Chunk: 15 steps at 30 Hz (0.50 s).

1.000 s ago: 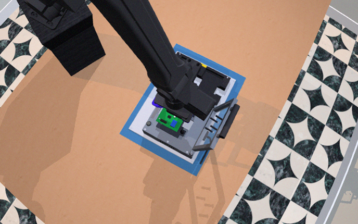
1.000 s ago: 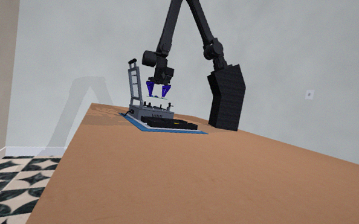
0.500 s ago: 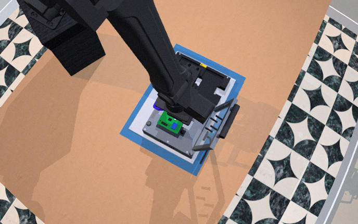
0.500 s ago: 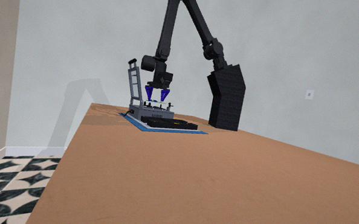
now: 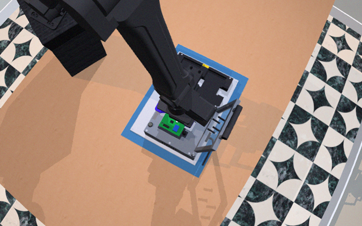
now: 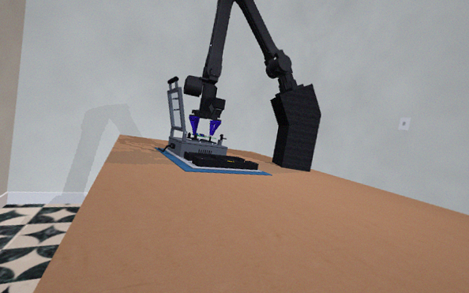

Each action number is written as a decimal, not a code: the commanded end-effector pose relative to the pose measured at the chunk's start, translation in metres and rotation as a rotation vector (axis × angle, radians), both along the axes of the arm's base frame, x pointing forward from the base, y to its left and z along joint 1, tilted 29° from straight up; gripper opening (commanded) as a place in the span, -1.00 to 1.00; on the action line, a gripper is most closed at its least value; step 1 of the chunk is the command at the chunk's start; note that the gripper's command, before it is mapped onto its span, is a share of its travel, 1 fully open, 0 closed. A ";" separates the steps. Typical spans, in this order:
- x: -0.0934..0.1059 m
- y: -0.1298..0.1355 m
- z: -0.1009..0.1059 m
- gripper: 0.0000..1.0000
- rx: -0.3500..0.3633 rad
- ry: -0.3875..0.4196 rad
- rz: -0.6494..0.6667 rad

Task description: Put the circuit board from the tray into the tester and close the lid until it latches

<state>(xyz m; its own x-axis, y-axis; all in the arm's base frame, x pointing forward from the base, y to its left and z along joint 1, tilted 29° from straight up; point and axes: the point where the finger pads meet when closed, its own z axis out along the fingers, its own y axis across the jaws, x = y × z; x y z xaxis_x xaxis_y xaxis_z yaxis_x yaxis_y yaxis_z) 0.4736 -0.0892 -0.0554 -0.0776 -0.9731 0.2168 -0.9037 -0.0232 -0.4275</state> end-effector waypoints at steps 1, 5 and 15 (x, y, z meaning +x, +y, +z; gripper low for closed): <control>0.011 -0.009 0.013 0.45 -0.004 -0.041 -0.007; 0.010 -0.008 0.012 0.45 -0.003 -0.037 -0.008; 0.008 -0.008 0.011 0.45 -0.003 -0.034 -0.008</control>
